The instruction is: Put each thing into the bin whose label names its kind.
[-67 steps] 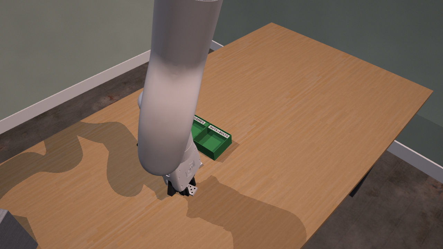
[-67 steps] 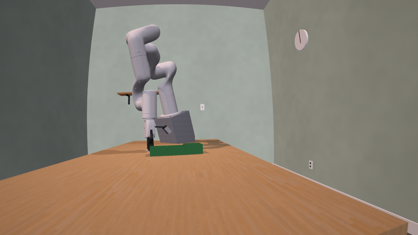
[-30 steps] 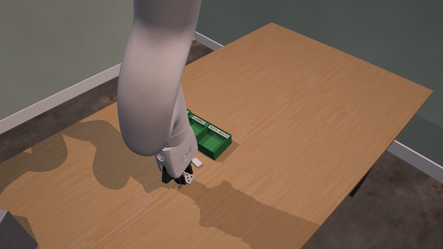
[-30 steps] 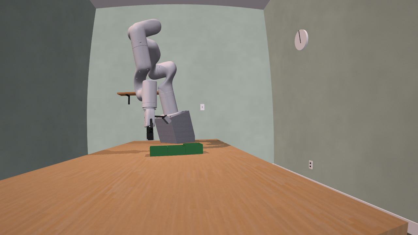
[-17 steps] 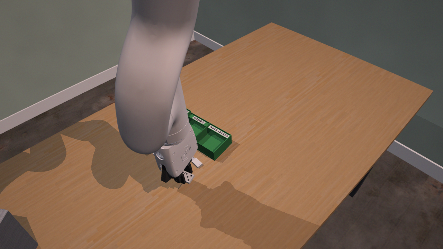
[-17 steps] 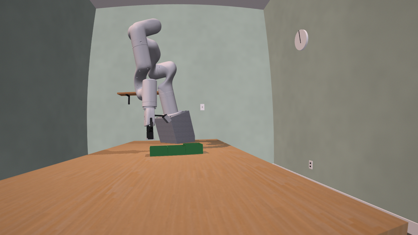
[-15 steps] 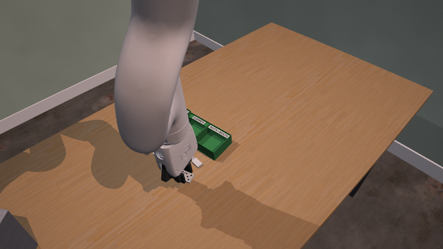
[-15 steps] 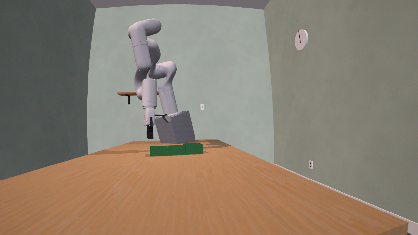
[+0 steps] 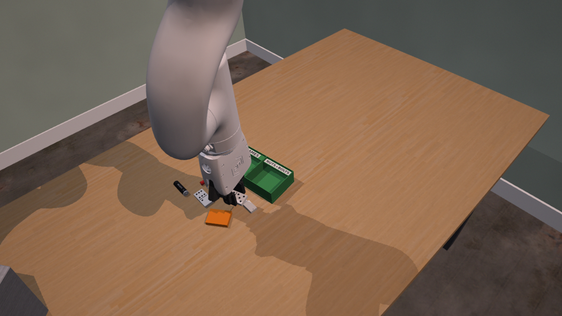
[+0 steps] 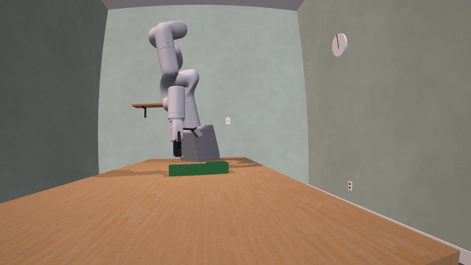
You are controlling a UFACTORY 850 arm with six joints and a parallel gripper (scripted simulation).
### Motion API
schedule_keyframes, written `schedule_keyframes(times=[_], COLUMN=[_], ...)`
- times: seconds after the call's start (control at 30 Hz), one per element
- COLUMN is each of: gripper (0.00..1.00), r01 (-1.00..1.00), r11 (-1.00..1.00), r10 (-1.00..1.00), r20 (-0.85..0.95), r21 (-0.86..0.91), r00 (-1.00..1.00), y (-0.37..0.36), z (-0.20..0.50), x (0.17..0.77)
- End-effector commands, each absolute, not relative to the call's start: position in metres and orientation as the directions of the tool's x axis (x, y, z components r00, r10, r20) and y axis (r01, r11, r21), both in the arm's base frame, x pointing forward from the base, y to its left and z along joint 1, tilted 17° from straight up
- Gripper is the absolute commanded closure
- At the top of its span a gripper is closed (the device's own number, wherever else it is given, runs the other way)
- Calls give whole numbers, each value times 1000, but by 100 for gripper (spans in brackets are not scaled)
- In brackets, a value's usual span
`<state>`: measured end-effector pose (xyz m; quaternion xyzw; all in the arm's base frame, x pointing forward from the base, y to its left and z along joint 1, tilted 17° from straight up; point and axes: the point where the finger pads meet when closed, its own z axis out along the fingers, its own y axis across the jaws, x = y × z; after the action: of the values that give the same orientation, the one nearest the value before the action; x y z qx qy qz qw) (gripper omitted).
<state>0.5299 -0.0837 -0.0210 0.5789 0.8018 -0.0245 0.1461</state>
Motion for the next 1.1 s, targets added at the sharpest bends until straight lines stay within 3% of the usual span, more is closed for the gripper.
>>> schedule_keyframes(times=[0.0, 0.27, 0.43, 0.73, 1.07], gripper=[100, 100, 100, 100, 100], r01=[938, 938, 977, 977, 977], r11=[326, 326, 134, 129, 129], r10=[920, 920, 967, 968, 968], r20=[-265, -265, -237, -236, -236], r21=[115, 115, 167, 168, 168], r00=[-287, -287, -93, -87, -87], y=[-65, -45, -23, 15, 15], z=[-21, -22, -23, -24, -24], x=[549, 569, 590, 626, 627])
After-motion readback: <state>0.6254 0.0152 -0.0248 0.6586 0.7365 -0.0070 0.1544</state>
